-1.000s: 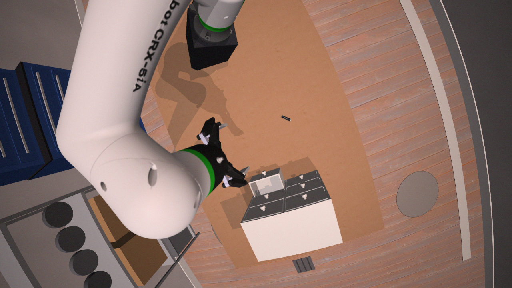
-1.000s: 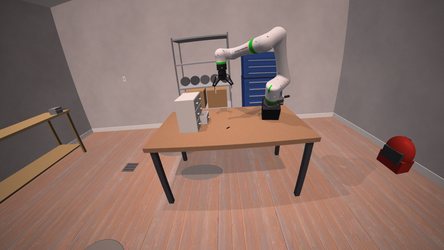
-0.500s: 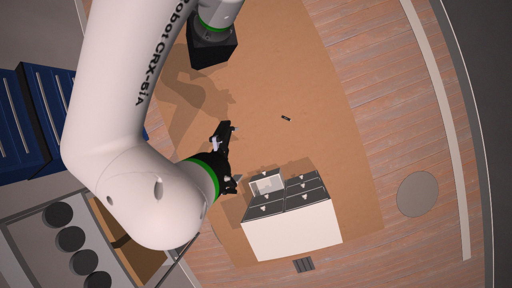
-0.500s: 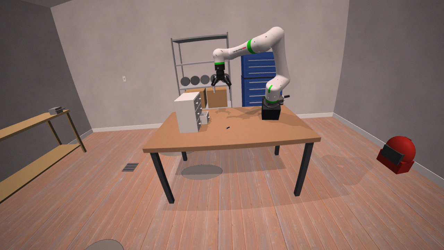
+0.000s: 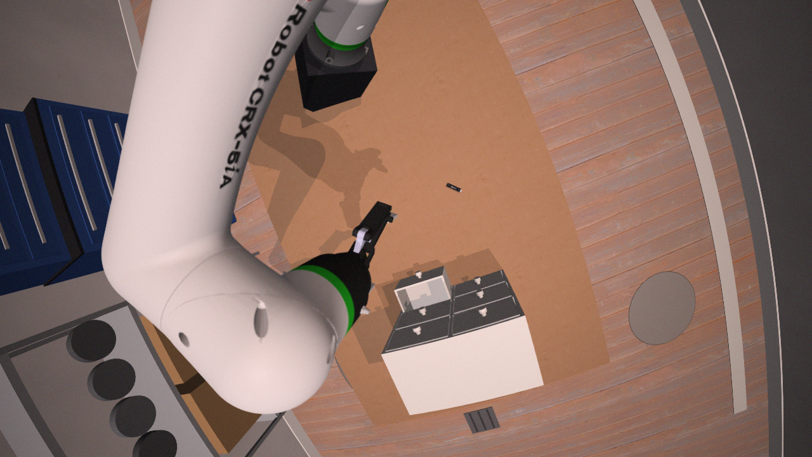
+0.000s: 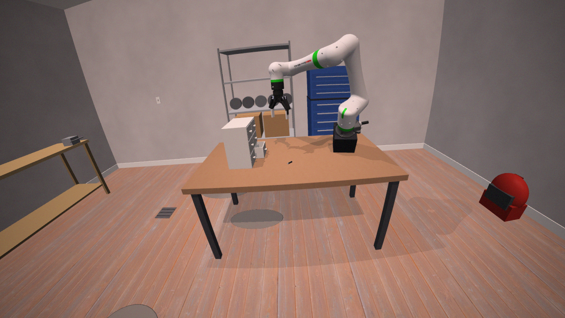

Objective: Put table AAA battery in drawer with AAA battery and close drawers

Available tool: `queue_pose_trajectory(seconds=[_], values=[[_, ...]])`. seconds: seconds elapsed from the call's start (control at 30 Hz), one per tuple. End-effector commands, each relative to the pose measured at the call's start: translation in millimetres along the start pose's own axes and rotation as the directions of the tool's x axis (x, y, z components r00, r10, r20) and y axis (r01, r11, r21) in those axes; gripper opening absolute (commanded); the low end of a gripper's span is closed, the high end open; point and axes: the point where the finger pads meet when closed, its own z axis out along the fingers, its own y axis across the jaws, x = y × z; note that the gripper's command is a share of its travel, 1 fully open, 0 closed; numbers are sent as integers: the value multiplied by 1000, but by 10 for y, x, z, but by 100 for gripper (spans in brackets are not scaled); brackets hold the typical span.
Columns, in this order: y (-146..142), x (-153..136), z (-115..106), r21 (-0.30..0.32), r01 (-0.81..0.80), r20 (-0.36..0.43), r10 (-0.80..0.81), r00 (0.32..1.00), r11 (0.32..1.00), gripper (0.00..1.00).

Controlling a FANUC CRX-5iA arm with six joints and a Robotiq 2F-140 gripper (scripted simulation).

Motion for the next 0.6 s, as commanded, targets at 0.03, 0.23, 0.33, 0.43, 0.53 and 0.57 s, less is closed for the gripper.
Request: queue_pose_trajectory(seconds=[0.03, 0.23, 0.33, 0.43, 0.53, 0.57], values=[[54, 47, -2, 0, -169, 0, 169, 986, 986, 100], [91, 82, -2, 0, -288, 0, 288, 958, 958, 100], [105, 94, -2, 0, -332, 0, 332, 943, 943, 100], [126, 113, -2, 0, -394, 0, 394, 919, 919, 100], [145, 130, -2, 0, -450, 0, 450, 893, 893, 100], [151, 136, -2, 0, -467, 0, 467, 884, 884, 100]])
